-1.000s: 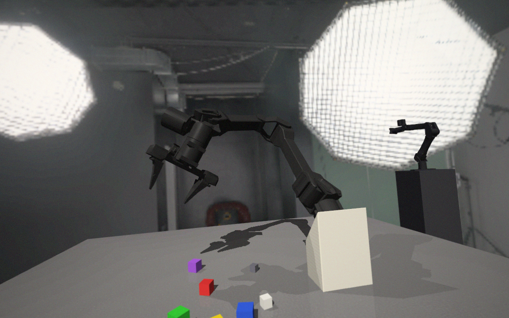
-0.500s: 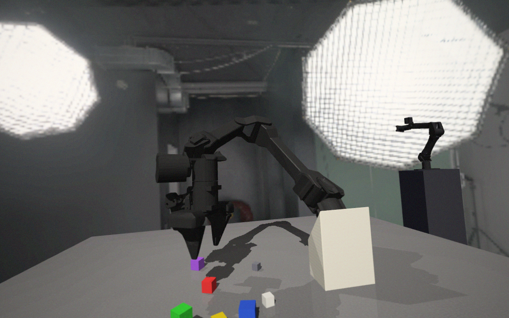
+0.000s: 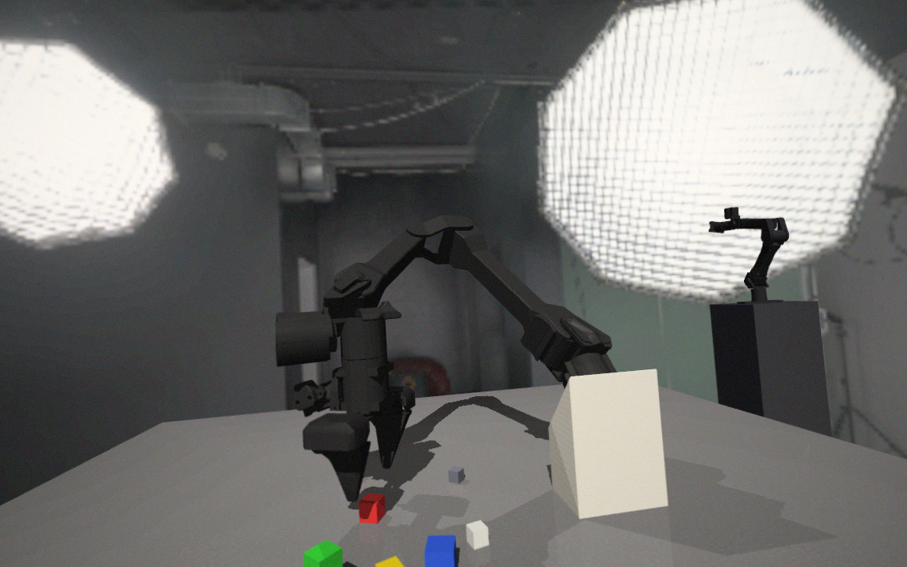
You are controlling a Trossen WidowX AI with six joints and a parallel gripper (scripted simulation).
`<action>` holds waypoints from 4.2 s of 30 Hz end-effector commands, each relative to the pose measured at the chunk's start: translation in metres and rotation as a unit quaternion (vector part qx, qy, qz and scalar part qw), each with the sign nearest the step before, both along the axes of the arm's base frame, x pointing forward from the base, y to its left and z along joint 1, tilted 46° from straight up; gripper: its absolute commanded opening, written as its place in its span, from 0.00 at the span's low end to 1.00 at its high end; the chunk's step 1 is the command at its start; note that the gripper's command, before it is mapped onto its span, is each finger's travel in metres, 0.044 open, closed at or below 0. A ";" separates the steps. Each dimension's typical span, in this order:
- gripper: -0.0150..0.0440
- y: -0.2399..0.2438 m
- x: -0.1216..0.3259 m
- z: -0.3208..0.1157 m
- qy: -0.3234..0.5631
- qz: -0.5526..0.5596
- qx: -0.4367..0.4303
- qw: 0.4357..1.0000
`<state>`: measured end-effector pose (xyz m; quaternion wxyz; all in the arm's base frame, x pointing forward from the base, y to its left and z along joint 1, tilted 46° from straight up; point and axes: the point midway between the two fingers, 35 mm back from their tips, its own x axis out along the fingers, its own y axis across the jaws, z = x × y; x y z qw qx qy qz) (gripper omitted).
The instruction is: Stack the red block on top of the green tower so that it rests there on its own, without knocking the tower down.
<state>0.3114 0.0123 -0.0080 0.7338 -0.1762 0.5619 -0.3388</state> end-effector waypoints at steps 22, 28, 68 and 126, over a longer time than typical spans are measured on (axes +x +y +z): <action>1.00 -0.023 0.004 -0.024 0.001 0.004 -0.003 1.000; 1.00 -0.024 0.004 -0.024 0.001 0.004 -0.003 1.000; 0.25 0.014 -0.003 0.012 0.001 0.004 -0.001 1.000; 0.25 0.154 0.008 -0.054 0.000 0.004 0.003 1.000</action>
